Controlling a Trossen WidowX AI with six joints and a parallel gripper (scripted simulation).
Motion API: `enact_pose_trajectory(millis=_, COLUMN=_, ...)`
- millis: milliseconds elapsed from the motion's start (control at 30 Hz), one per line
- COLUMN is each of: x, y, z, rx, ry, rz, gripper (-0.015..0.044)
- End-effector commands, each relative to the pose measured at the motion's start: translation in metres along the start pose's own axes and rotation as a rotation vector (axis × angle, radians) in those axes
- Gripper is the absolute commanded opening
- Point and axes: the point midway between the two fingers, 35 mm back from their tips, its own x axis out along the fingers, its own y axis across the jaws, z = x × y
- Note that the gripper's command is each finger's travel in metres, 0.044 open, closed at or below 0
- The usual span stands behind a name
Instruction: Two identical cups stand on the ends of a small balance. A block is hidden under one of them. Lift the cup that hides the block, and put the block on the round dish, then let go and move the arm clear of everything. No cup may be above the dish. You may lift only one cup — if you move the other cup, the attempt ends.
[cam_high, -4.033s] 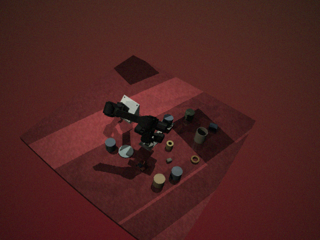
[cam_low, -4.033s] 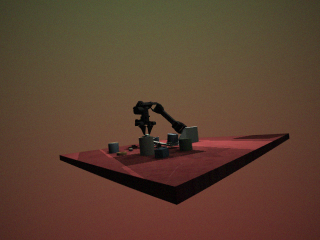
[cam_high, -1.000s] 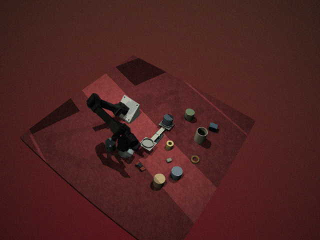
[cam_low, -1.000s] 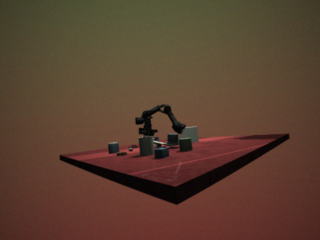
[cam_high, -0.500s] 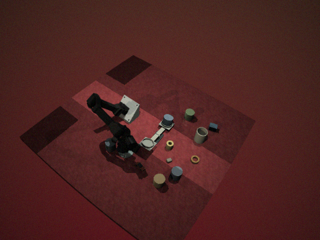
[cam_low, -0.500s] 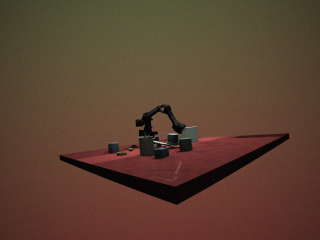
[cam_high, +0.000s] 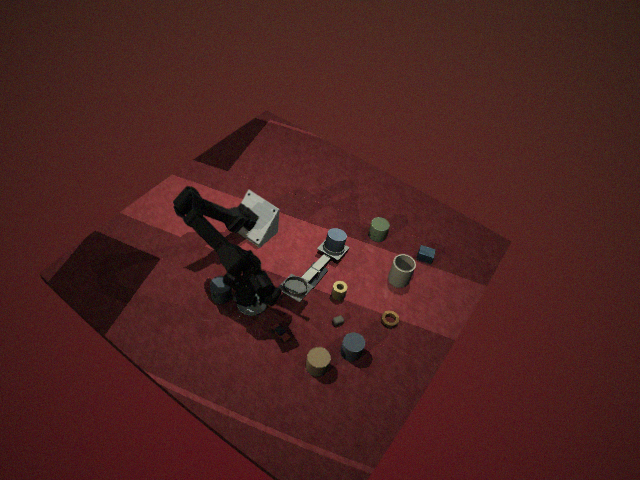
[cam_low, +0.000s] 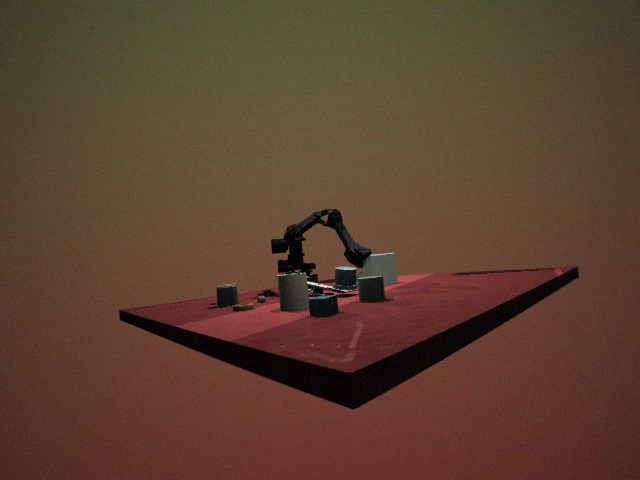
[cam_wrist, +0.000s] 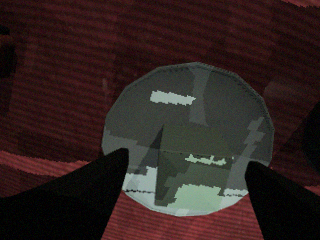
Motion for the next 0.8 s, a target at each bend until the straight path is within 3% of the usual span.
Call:
enact_pose_trajectory(millis=0, x=-0.001, y=0.001, z=0.000, rx=-0.001, ry=-0.004, rz=0.003, gripper=0.0420)
enact_pose_trajectory(millis=33, x=-0.003, y=0.004, z=0.000, rx=-0.010, ry=-0.012, rz=0.013, gripper=0.0440)
enact_pose_trajectory(millis=433, x=-0.055, y=0.001, z=-0.001, rx=-0.003, ry=0.005, rz=0.000, gripper=0.0440)
enact_pose_trajectory(millis=600, x=-0.059, y=0.000, z=-0.001, rx=-0.002, ry=0.006, rz=0.000, gripper=0.0440)
enact_pose_trajectory(millis=767, x=-0.093, y=-0.001, z=-0.001, rx=-0.007, ry=0.003, rz=0.004, gripper=0.0440)
